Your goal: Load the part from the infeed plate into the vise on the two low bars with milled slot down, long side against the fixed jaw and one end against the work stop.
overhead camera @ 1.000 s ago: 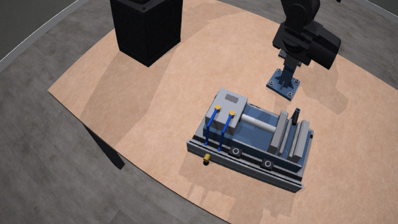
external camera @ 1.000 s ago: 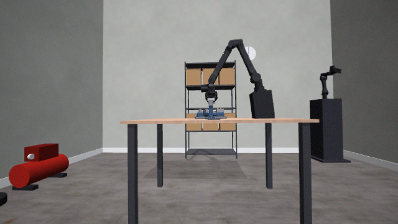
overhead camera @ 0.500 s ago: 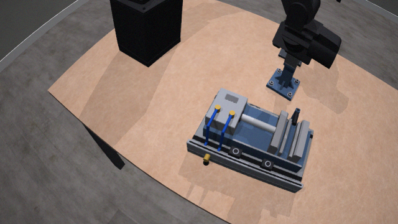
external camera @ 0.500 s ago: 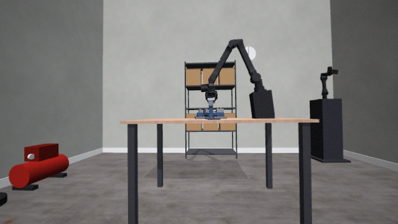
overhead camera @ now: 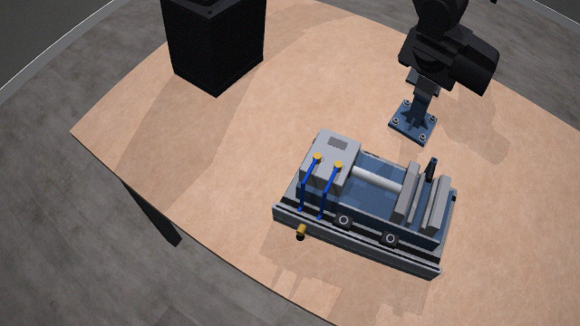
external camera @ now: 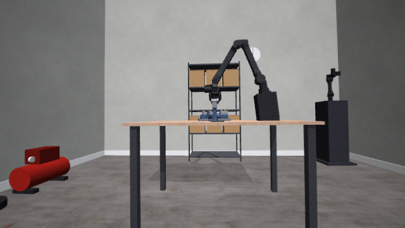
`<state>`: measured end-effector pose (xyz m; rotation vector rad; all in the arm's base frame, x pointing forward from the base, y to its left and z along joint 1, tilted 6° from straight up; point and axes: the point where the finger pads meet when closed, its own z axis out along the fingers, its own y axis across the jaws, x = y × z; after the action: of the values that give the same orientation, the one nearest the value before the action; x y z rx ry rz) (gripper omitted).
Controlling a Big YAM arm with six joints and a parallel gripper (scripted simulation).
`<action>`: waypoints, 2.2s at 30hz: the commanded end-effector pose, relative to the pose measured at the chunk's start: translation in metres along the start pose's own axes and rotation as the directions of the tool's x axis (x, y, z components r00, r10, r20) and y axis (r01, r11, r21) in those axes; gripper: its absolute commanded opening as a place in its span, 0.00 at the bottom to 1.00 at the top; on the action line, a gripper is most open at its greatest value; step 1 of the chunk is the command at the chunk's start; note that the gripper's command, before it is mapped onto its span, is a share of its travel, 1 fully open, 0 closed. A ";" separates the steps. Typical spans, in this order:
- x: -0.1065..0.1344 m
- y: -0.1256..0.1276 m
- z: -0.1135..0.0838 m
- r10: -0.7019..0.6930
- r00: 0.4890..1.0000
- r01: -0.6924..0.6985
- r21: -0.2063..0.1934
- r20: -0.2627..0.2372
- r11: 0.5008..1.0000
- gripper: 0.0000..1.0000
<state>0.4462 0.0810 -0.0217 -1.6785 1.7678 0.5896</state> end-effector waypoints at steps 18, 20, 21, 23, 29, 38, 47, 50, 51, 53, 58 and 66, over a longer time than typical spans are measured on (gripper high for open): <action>-0.016 -0.010 -0.021 -0.024 1.000 0.024 0.031 0.003 0.999 0.00; -0.016 -0.010 -0.022 -0.024 1.000 0.024 0.031 0.003 0.999 0.00; -0.017 -0.011 -0.022 -0.025 1.000 0.024 0.031 0.003 0.999 0.00; -0.018 -0.011 -0.023 -0.026 1.000 0.025 0.032 0.003 0.999 0.00; -0.019 -0.012 -0.024 -0.028 1.000 0.028 0.035 0.002 0.999 0.00; -0.020 -0.013 -0.026 -0.030 1.000 0.030 0.036 0.002 0.999 0.00; -0.021 -0.013 -0.026 -0.030 1.000 0.030 0.036 0.002 0.999 0.00; -0.021 -0.013 -0.026 -0.030 1.000 0.029 0.036 0.002 0.999 0.00; -0.021 -0.013 -0.026 -0.030 1.000 0.029 0.036 0.002 0.999 0.00; -0.021 -0.013 -0.026 -0.030 1.000 0.029 0.036 0.002 0.999 0.00; -0.021 -0.013 -0.026 -0.030 1.000 0.029 0.036 0.002 0.999 0.00; -0.021 -0.013 -0.026 -0.030 1.000 0.029 0.036 0.002 0.999 0.00</action>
<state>0.4447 0.0811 -0.0055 -1.6788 1.7657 0.5863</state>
